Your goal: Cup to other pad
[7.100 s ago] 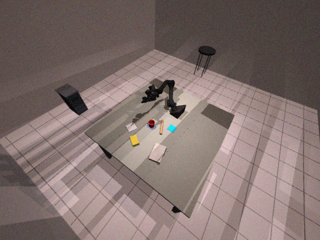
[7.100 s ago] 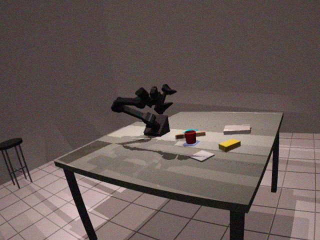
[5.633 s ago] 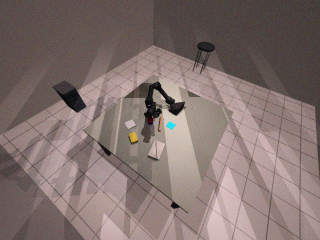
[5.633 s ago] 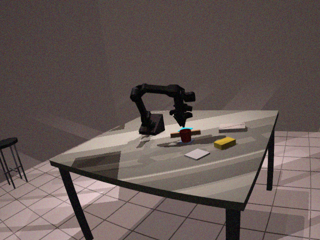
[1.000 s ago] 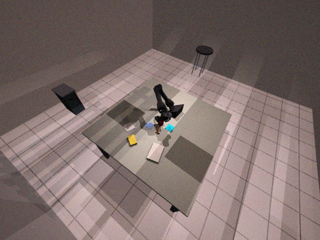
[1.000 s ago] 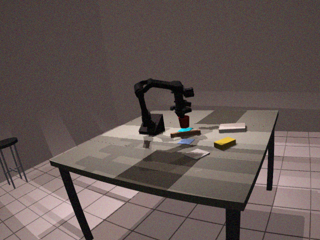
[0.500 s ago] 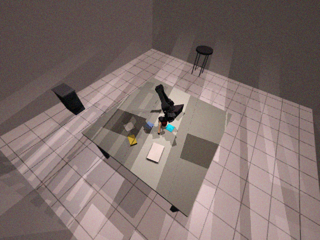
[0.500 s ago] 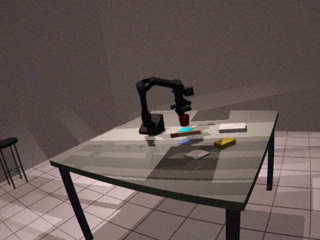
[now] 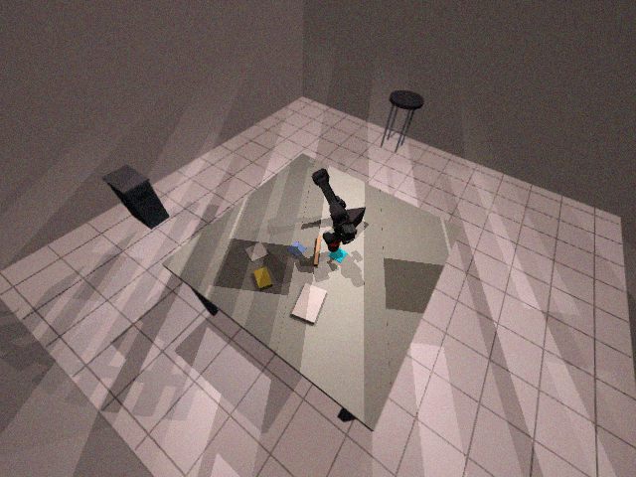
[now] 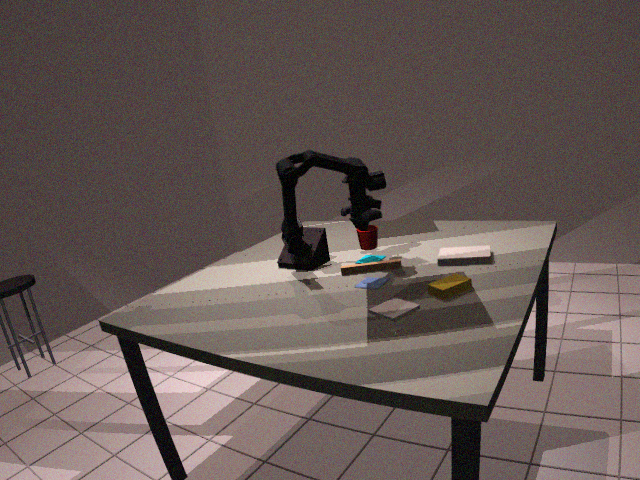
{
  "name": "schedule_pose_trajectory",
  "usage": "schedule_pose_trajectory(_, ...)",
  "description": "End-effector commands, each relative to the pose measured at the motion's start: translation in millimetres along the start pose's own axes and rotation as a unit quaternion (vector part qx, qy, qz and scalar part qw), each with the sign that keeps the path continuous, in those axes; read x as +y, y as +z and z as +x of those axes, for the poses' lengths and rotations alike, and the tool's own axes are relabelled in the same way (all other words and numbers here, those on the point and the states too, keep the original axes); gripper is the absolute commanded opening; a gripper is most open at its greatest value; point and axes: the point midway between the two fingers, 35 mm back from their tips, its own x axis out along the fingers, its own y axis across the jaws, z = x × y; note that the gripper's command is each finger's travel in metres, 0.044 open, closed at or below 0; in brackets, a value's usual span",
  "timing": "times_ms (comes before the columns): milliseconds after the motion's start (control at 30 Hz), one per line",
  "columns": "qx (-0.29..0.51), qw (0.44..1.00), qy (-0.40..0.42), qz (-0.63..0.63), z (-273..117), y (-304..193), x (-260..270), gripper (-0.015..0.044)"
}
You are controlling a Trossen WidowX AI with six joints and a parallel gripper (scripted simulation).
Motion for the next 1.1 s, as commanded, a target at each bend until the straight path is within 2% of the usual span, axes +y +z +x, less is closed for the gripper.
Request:
schedule_pose_trajectory(0, -0.002, 1.000, 0.001, 0.001, -0.4, 5.3, 8.9, 0.0000)
schedule_pose_trajectory(333, -0.002, 1.000, 0.002, 0.001, -0.1, 17.3, 32.1, 0.0000)
schedule_pose_trajectory(1067, -0.002, 1.000, 0.001, 0.001, 27.6, 18.6, 32.4, 0.0000)
